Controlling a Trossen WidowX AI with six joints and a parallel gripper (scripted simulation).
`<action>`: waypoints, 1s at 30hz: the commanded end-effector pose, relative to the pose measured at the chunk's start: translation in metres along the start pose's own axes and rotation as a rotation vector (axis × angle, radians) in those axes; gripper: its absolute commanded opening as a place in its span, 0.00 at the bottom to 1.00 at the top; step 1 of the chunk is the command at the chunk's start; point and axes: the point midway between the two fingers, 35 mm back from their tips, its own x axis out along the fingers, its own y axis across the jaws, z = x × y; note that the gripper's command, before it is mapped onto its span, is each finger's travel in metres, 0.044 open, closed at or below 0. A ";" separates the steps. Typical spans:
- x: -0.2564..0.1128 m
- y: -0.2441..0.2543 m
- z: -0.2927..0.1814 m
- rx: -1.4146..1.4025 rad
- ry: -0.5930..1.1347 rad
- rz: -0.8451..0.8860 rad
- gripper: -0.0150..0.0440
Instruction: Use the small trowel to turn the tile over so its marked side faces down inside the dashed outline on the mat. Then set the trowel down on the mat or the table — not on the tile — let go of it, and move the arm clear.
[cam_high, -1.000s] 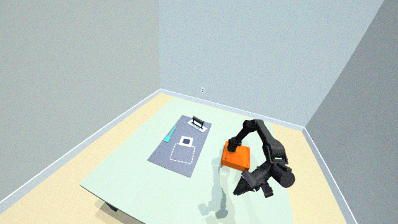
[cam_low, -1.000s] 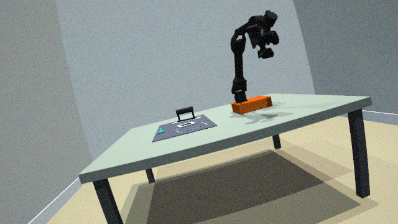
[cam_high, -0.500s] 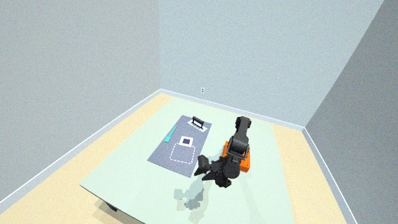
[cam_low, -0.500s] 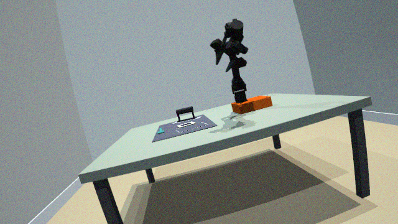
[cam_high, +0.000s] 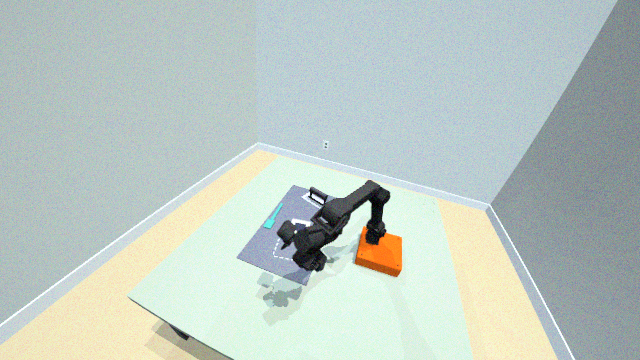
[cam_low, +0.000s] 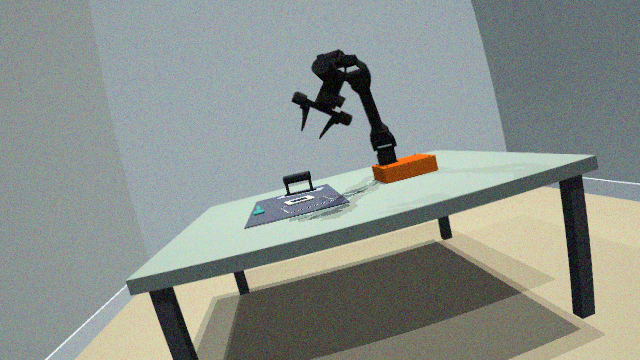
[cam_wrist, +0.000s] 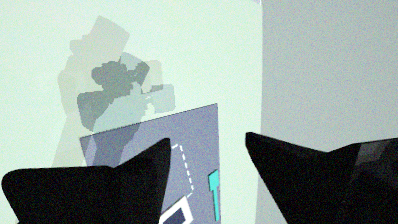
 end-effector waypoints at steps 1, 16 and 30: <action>0.021 -0.015 -0.023 0.079 0.050 0.030 0.71; 0.080 -0.077 -0.148 0.428 0.243 0.108 0.71; 0.110 -0.096 -0.275 0.802 0.397 0.168 0.71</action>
